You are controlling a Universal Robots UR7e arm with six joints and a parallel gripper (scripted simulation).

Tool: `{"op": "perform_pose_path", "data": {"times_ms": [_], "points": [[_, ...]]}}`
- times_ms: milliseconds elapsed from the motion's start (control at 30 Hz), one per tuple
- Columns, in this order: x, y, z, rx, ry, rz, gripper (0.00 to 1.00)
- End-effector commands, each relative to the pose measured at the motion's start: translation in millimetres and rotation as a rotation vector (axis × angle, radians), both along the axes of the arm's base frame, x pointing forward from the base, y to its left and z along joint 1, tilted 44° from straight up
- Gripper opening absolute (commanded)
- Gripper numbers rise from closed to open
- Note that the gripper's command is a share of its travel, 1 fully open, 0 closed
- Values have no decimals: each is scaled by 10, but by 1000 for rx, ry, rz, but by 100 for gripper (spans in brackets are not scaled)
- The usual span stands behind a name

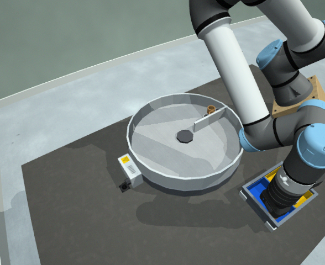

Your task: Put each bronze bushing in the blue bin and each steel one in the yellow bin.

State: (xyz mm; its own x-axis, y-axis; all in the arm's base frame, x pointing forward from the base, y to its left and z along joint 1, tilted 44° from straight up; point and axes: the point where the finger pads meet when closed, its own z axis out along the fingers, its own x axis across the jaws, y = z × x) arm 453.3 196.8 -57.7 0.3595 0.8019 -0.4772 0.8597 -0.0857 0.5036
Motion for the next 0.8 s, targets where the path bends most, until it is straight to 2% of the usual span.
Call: {"op": "perform_pose_path", "data": {"times_ms": [0, 667, 700, 767], "points": [[17, -21, -28, 1, -1, 1, 0], [22, -28, -37, 1, -1, 1, 0], [22, -28, -36, 1, -1, 1, 42], [22, -28, -36, 1, -1, 1, 42]]}}
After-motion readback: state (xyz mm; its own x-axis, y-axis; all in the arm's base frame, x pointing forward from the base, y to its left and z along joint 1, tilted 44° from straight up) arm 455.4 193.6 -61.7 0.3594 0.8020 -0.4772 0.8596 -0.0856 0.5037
